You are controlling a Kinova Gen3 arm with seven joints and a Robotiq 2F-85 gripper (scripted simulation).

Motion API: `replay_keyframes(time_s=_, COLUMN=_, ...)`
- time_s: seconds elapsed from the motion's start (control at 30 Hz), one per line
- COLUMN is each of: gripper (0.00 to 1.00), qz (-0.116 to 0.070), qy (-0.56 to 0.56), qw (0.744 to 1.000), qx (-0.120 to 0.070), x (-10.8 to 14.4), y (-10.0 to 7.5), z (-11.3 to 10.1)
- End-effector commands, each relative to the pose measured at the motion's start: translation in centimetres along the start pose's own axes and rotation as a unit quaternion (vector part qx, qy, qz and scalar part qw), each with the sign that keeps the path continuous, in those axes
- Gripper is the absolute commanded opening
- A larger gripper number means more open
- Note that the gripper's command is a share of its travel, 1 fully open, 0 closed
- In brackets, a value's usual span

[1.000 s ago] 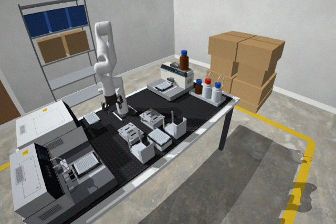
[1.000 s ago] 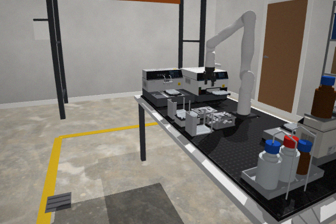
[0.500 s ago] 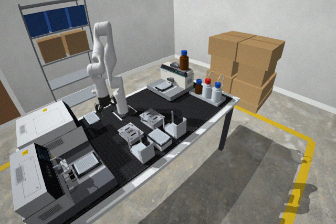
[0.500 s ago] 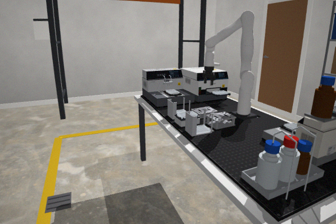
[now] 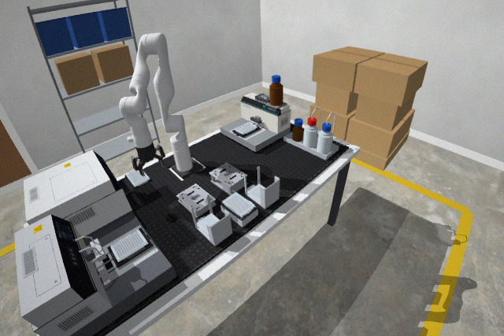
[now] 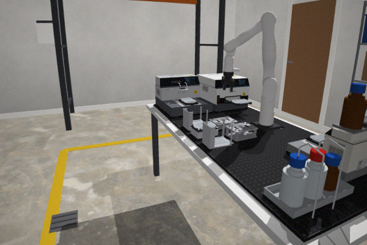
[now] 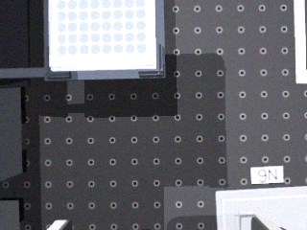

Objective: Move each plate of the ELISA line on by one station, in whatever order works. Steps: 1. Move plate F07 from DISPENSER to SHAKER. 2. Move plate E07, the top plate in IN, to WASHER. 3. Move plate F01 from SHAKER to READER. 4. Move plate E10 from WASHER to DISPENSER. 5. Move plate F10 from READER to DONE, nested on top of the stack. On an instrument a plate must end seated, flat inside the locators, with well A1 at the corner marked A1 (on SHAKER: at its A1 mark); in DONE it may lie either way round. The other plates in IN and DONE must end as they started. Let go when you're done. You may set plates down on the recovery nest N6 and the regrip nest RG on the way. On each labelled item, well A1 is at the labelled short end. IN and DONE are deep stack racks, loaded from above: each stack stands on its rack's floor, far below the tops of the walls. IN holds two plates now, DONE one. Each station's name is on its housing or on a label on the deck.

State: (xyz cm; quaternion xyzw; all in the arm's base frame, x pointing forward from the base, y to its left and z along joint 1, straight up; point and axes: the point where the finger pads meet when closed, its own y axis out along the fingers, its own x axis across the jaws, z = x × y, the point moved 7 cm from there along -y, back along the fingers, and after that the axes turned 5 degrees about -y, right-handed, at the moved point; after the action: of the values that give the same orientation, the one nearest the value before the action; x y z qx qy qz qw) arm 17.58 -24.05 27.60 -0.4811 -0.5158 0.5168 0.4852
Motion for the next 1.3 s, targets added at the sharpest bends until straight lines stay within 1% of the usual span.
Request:
replay_keyframes(time_s=0.0, gripper=1.00, qz=0.000, qy=-0.001, qw=1.000, qx=-0.001, x=-0.4, y=0.0, z=0.5)
replay_keyframes(time_s=0.47, gripper=1.00, qz=0.000, qy=-0.001, qw=1.000, qx=-0.001, x=-1.2, y=0.0, z=5.1)
replay_keyframes(time_s=0.53, gripper=1.00, qz=0.000, qy=-0.001, qw=1.000, qx=-0.001, x=-1.2, y=0.0, z=5.1)
replay_keyframes(time_s=1.03, gripper=1.00, qz=0.000, qy=-0.001, qw=1.000, qx=-0.001, x=-2.0, y=0.0, z=10.0)
replay_keyframes(time_s=1.1, gripper=1.00, qz=0.000, qy=-0.001, qw=1.000, qx=-0.001, x=-2.0, y=0.0, z=10.0)
replay_keyframes(time_s=1.2, gripper=1.00, qz=0.000, qy=-0.001, qw=1.000, qx=-0.001, x=-2.1, y=0.0, z=11.0)
replay_keyframes(time_s=1.27, gripper=1.00, qz=0.000, qy=-0.002, qw=1.000, qx=-0.001, x=-2.8, y=0.0, z=11.0)
